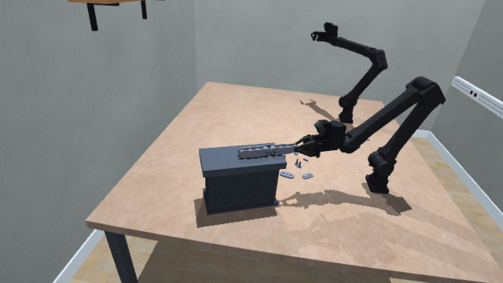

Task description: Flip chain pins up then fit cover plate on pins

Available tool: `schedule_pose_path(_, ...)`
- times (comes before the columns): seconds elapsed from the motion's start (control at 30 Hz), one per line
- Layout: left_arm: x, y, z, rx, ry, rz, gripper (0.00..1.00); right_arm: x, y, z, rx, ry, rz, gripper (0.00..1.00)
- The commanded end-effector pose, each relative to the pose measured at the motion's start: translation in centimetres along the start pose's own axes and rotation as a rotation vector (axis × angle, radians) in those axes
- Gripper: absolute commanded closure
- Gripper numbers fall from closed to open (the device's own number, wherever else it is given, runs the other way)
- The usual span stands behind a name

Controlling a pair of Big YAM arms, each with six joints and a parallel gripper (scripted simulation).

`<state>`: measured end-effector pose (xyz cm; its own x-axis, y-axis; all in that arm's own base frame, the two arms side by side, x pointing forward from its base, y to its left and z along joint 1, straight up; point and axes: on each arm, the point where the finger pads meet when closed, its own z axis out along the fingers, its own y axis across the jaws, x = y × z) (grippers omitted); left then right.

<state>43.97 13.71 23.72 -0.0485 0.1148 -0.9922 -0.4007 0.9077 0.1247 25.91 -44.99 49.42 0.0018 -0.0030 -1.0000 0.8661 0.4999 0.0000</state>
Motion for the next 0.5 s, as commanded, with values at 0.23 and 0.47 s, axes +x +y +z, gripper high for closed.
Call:
schedule_pose_path(0.23,-2.1,-0.3,0.3,0.001,-0.035,0.091,0.81,-4.4,0.4,0.2,-0.005,-0.064,0.000,0.00)
schedule_pose_path(0.47,-2.7,-0.3,0.5,-0.001,-0.044,0.134,0.81,-4.4,0.4,0.2,-0.005,-0.064,0.000,0.00)
